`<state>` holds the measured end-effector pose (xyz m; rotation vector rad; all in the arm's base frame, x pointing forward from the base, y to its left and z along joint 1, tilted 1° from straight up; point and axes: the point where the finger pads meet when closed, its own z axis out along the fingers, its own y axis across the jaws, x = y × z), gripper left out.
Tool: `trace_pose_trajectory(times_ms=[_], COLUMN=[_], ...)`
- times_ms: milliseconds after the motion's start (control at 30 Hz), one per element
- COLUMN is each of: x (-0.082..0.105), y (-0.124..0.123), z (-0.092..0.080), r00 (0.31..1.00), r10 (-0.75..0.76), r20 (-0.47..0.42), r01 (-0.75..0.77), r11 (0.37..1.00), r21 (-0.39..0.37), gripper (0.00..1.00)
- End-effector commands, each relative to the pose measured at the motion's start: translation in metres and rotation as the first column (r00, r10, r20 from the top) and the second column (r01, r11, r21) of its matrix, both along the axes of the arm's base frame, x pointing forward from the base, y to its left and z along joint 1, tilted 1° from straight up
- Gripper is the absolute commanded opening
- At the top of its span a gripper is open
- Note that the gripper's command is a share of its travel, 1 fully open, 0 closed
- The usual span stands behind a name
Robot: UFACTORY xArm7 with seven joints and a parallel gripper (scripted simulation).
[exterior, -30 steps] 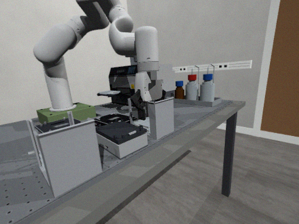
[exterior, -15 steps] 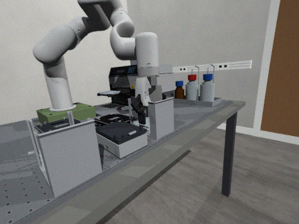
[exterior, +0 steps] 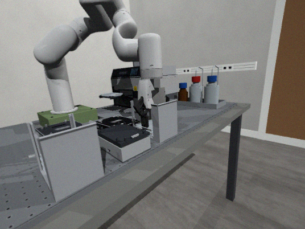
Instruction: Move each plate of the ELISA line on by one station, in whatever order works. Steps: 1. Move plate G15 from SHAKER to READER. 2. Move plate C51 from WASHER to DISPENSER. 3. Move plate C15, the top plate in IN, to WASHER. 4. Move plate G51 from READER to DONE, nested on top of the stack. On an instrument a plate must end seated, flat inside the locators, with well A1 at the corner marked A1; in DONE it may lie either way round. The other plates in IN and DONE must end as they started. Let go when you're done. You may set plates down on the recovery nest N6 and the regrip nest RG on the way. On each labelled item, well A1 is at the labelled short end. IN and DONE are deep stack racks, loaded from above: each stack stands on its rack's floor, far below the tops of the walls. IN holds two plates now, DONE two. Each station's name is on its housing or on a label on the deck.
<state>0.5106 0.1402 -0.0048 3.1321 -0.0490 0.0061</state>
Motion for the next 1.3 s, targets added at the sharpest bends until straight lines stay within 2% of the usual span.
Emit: trace_pose_trajectory(times_ms=[0,1267], x=[0.002,0.002], y=[0.0,0.0], z=[0.001,-0.01], r00=[1.0,1.0], r10=[0.0,0.0], r20=[0.004,0.004], r01=[0.0,0.0], r11=[1.0,1.0], r21=[0.001,0.001], gripper=[1.0,1.0])
